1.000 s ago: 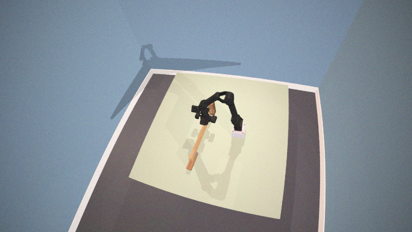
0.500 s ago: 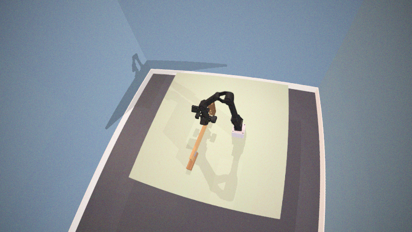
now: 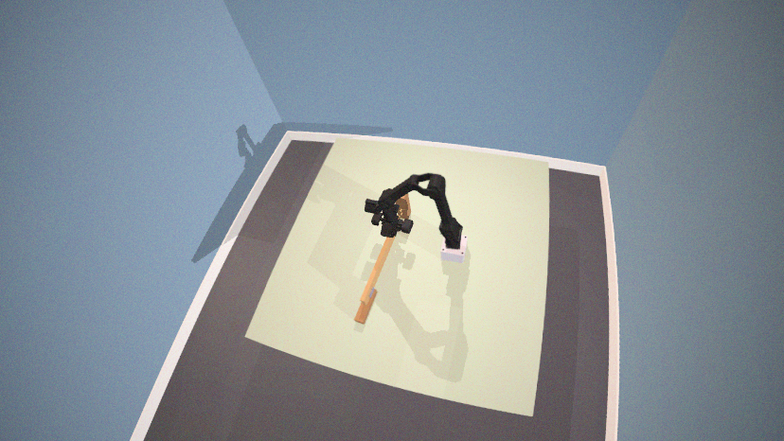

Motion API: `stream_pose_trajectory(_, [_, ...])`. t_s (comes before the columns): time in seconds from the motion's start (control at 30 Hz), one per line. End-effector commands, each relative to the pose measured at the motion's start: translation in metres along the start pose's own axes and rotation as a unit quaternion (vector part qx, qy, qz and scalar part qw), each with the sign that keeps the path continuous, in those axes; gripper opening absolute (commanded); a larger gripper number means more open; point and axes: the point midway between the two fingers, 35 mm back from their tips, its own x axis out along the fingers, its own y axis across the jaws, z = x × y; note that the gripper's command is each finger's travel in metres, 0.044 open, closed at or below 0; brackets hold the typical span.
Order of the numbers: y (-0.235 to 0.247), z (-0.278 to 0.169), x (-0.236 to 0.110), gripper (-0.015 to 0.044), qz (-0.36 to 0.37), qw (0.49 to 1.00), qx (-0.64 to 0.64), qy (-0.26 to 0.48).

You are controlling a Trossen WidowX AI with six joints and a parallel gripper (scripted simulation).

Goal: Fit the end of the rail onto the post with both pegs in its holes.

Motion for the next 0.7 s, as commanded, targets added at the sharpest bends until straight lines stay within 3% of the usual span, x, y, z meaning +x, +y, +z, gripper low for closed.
stream_pose_trajectory(0.0, [-0.0001, -0.0019, -0.0019, 0.0, -0.001, 1.0, -0.001, 0.001])
stream_pose_trajectory(0.67, [-0.0003, -0.0081, -0.0025, 0.0, -0.001, 1.0, -0.001, 0.001])
